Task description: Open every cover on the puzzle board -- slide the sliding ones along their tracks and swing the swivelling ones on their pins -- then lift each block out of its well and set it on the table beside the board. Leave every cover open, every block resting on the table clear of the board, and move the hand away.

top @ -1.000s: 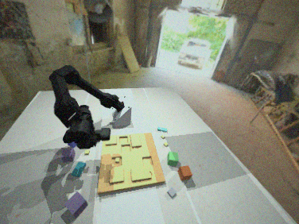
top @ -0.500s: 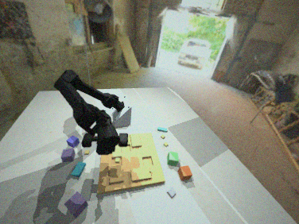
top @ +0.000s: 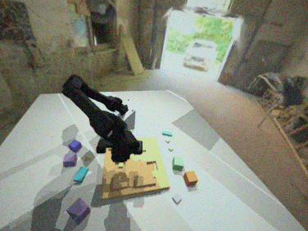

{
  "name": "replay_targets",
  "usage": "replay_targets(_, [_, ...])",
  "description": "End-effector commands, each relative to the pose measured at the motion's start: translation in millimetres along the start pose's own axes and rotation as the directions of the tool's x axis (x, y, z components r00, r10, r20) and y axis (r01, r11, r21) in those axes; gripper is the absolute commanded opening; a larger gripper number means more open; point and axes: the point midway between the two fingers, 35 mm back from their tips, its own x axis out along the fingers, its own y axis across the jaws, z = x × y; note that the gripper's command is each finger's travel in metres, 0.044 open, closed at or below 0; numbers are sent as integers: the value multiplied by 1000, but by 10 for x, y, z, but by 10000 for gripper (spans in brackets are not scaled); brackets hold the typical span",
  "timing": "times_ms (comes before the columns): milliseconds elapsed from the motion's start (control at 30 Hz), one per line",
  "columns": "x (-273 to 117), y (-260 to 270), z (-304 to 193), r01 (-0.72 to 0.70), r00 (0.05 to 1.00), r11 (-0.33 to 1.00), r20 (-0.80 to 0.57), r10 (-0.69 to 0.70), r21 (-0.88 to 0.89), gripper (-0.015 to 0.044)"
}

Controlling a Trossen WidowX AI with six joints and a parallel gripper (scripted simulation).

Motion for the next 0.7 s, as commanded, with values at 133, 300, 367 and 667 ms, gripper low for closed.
replay_targets(133, [383,-25,-15,10,1000,1000,-12,-10,-7,0])
replay_targets(300, [451,-28,-12,11,1000,1000,-12,-11,-7,0])
replay_targets(367, [456,-28,-12,11,1000,1000,-12,-11,-7,0])
replay_targets(667, [532,-32,-7,11,1000,1000,-12,-11,-7,0])
